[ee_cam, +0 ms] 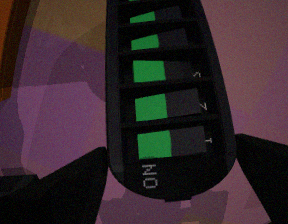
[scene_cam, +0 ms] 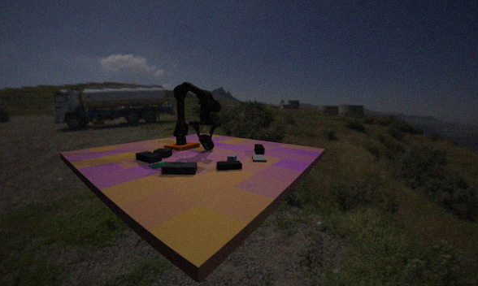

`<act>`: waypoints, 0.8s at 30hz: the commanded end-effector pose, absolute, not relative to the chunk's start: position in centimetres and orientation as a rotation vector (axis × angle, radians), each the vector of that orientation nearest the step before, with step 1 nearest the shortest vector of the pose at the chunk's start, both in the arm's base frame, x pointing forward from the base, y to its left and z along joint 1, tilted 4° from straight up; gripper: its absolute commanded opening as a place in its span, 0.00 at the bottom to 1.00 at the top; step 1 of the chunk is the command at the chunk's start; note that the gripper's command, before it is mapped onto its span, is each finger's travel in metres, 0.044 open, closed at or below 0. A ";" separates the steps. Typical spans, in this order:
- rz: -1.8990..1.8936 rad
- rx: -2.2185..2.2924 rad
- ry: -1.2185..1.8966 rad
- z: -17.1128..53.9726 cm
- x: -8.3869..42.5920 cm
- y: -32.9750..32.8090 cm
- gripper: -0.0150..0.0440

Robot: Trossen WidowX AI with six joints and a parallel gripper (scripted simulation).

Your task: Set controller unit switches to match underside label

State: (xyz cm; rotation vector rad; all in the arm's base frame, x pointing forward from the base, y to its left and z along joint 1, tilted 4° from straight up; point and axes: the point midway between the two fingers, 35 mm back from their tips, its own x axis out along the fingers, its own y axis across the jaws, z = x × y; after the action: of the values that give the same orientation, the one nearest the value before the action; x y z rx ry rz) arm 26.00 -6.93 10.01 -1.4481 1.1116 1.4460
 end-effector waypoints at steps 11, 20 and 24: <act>1.432 -1.469 1.119 10.8 25.6 -5.6 0.82; 1.421 -1.485 1.130 11.1 25.5 -5.0 0.82; 1.416 -1.492 1.135 11.3 25.4 -4.7 0.82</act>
State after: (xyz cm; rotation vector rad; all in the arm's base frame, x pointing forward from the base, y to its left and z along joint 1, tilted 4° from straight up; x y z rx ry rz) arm 25.53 -5.29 11.09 -1.4943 1.1442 1.4132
